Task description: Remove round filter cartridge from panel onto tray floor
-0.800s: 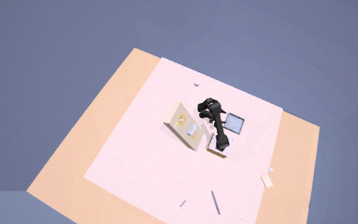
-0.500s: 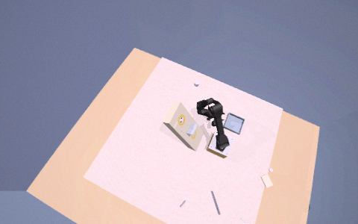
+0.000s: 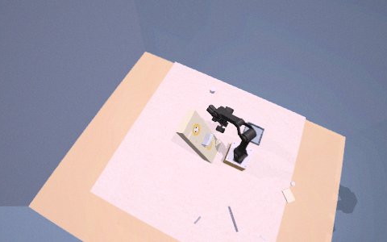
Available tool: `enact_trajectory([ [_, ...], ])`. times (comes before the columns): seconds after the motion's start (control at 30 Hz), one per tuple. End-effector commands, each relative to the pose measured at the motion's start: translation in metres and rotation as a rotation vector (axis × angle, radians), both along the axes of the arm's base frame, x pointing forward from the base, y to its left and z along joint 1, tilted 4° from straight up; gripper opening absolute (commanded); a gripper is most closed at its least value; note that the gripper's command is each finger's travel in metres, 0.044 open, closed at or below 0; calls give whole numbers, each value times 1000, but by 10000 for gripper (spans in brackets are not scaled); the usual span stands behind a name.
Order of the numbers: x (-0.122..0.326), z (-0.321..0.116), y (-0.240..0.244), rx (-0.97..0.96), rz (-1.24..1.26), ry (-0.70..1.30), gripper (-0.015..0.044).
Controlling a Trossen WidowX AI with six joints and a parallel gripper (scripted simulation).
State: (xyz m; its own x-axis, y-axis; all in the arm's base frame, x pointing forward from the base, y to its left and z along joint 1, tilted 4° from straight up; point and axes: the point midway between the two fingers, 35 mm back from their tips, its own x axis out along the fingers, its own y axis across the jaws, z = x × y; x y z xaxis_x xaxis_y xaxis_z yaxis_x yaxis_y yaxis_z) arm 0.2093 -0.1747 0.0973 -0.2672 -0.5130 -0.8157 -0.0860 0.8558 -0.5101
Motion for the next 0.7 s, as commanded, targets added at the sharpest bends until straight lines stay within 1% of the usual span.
enact_trajectory([
  [0.0, 23, 27, 22, 21, 78, -254, 98],
  [0.17, 47, 73, 54, 53, 214, -575, 98],
  [0.33, 61, 107, 125, 166, 537, -799, 98],
  [0.5, 49, 146, 197, 293, 886, -1019, 98],
  [0.57, 42, 155, 214, 326, 976, -1074, 98],
  [0.67, 41, 157, 216, 330, 987, -1081, 98],
])
